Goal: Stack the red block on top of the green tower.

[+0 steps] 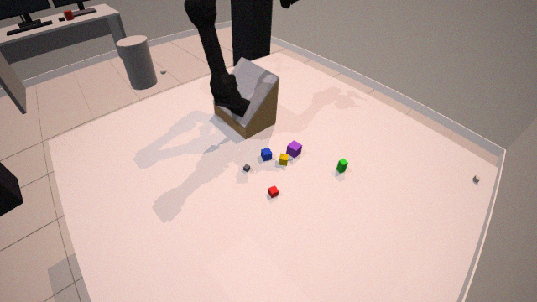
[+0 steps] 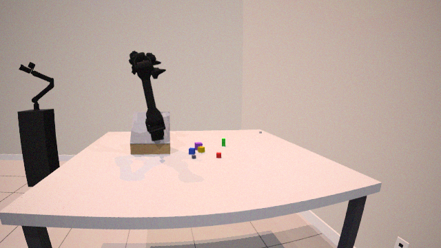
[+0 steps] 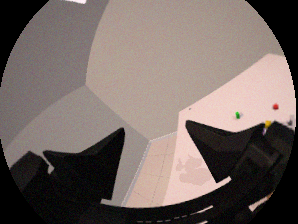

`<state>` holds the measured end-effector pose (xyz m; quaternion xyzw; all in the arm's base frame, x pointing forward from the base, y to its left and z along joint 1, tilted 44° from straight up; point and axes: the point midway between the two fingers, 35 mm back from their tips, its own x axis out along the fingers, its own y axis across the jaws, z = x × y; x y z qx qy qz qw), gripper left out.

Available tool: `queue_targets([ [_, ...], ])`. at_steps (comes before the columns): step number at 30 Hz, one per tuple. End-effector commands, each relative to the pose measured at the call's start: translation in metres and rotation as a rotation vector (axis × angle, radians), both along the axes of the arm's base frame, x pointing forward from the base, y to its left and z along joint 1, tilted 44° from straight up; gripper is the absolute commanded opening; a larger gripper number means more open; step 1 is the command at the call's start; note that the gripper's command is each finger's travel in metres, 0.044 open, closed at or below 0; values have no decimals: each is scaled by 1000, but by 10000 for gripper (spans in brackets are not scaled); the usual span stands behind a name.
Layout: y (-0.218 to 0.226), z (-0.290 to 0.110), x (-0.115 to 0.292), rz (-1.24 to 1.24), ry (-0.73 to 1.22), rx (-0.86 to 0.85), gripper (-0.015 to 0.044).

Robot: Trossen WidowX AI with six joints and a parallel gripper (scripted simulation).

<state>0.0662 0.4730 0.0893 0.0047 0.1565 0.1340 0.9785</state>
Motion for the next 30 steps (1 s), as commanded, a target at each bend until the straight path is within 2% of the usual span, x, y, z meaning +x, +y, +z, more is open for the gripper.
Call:
queue_targets([
  [1,-1,0,2,-3,0,-3,426],
  [2,-2,0,8,-12,1,-12,440],
  [14,-63,2,133,-233,60,-211,440],
  [22,-123,2,201,-375,134,-333,440],
  [30,-194,3,253,-511,234,-441,440],
])
